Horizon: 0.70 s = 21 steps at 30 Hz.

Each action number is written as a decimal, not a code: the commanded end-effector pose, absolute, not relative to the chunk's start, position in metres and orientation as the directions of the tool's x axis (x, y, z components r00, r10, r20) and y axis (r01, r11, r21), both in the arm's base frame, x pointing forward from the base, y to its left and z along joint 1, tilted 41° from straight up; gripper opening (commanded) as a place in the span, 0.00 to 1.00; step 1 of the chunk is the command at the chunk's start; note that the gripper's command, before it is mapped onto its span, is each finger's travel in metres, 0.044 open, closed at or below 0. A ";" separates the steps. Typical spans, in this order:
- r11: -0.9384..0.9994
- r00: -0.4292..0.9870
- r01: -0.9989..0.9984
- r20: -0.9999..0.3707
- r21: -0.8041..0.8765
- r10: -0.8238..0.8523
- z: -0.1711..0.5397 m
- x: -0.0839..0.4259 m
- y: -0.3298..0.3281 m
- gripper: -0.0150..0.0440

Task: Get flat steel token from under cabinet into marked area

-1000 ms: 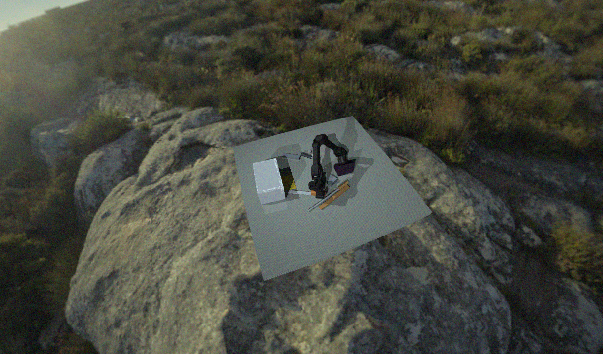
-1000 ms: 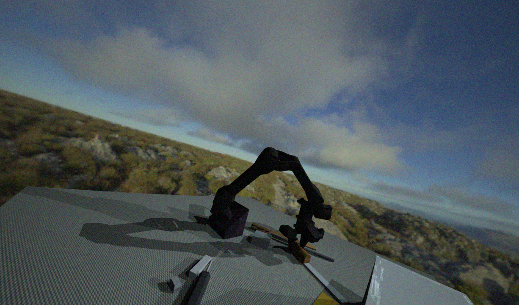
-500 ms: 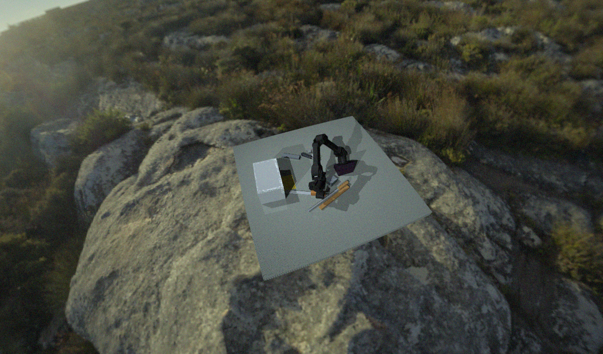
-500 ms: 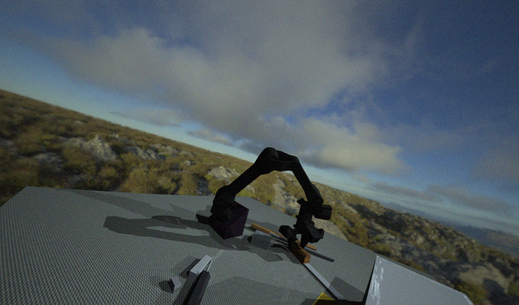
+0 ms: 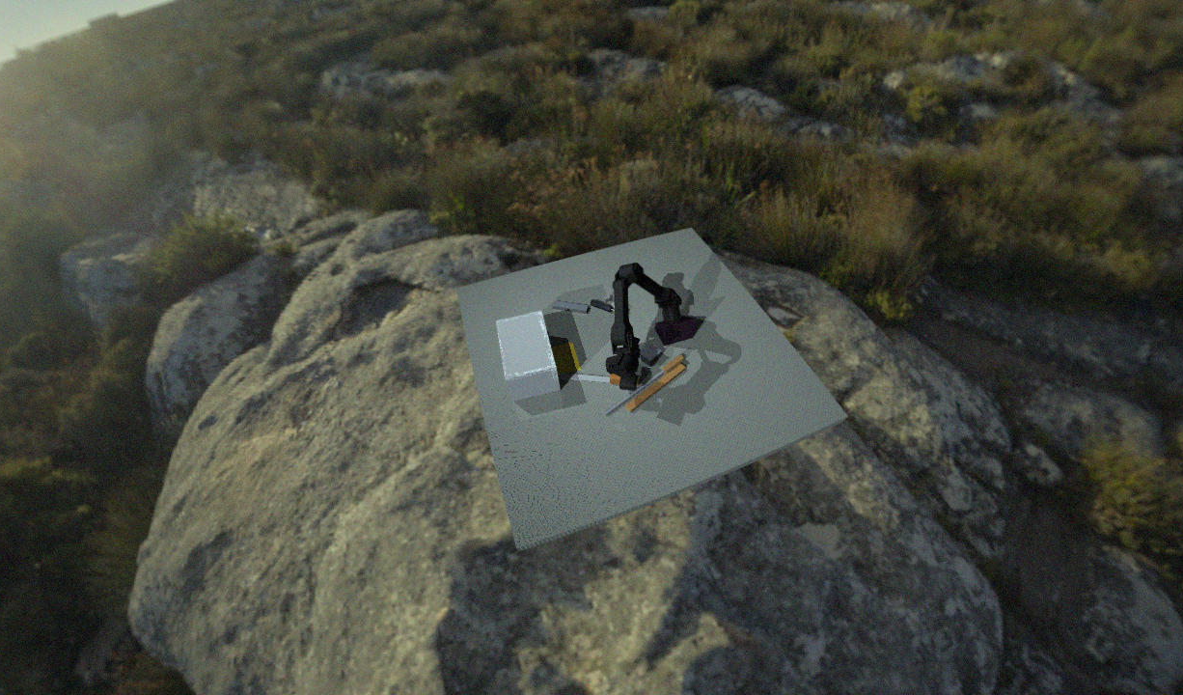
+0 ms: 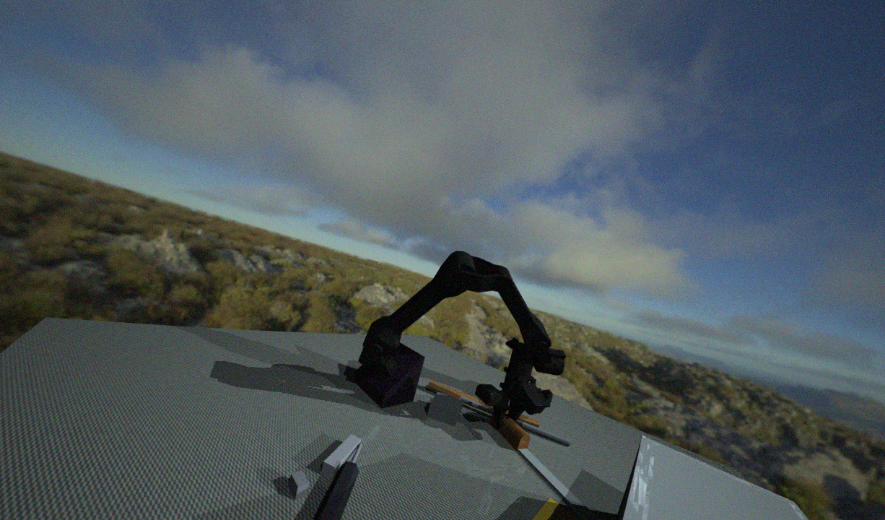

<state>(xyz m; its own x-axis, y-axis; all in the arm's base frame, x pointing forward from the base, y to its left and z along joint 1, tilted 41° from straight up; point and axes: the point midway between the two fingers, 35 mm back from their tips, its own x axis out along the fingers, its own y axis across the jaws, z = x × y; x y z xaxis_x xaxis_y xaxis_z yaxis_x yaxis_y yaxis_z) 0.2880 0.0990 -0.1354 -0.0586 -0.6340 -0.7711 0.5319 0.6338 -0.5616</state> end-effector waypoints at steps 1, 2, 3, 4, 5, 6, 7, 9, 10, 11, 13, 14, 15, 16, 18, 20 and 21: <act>0.635 -0.057 0.534 -0.773 -0.558 -0.632 -0.136 0.289 0.099 0.38; 0.635 -0.057 0.534 -0.773 -0.558 -0.632 -0.136 0.289 0.099 0.33; 0.635 -0.057 0.534 -0.773 -0.558 -0.632 -0.136 0.289 0.099 0.29; 0.635 -0.057 0.534 -0.773 -0.558 -0.632 -0.136 0.289 0.099 0.25; 0.635 -0.057 0.534 -0.773 -0.558 -0.632 -0.136 0.289 0.100 0.25; 0.635 -0.057 0.533 -0.773 -0.559 -0.632 -0.135 0.289 0.099 0.25; 0.636 -0.057 0.532 -0.773 -0.559 -0.632 -0.135 0.289 0.099 0.25; 0.638 -0.058 0.527 -0.772 -0.561 -0.632 -0.135 0.291 0.098 0.25; 0.639 -0.058 0.524 -0.772 -0.563 -0.633 -0.134 0.293 0.098 0.25; 0.641 -0.058 0.520 -0.772 -0.565 -0.633 -0.134 0.294 0.097 0.25; 0.644 -0.059 0.513 -0.772 -0.568 -0.633 -0.133 0.297 0.095 0.25; 0.646 -0.060 0.508 -0.771 -0.570 -0.634 -0.132 0.299 0.095 0.25; 0.647 -0.060 0.506 -0.771 -0.571 -0.634 -0.132 0.300 0.094 0.25; 0.647 -0.060 0.504 -0.771 -0.572 -0.634 -0.131 0.302 0.093 0.25; 0.649 -0.061 0.500 -0.771 -0.573 -0.634 -0.130 0.305 0.091 0.25; 0.650 -0.061 0.498 -0.771 -0.574 -0.634 -0.129 0.309 0.090 0.25; 0.650 -0.061 0.497 -0.771 -0.575 -0.634 -0.128 0.310 0.089 0.25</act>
